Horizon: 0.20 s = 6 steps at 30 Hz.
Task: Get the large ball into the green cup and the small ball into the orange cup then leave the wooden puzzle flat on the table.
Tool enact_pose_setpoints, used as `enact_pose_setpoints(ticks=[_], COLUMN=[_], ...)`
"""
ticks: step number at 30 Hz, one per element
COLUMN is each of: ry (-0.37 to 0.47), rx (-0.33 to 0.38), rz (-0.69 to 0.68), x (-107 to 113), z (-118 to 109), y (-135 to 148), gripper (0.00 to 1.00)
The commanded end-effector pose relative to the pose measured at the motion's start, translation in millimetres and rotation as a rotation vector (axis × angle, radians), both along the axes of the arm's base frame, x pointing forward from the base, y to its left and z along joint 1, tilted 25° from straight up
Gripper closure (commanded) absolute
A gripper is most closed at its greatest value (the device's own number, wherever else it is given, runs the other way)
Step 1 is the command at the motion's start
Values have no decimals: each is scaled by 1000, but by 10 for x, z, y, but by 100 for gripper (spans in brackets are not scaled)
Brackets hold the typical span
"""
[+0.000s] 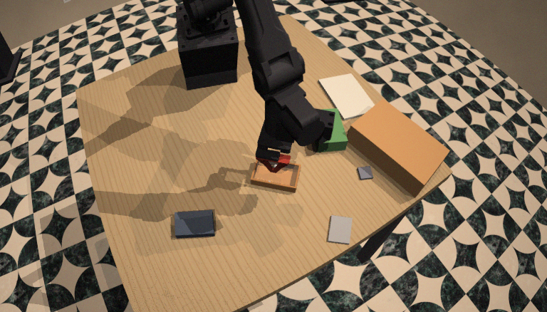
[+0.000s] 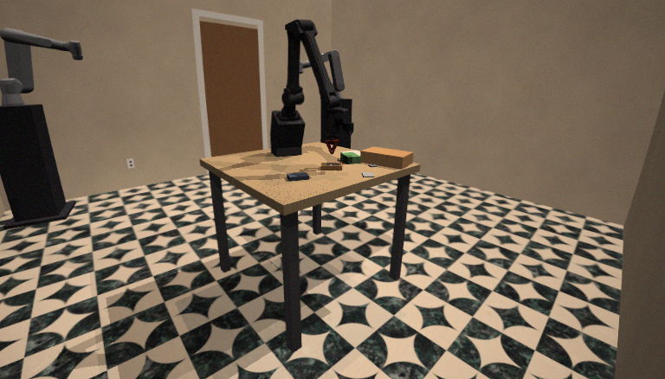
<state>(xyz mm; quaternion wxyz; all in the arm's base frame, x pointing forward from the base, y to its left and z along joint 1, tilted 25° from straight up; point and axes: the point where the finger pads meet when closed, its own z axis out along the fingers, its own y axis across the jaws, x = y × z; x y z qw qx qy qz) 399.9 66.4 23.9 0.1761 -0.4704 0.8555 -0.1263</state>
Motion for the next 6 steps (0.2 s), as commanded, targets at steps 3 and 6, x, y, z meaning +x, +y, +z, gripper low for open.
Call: enact_pose_setpoints(ticks=[3,6], ry=[-20,-20], rx=[7,7], rz=[-2,-2], x=[50,50], z=[58,58], y=[43,43], gripper=[14,14])
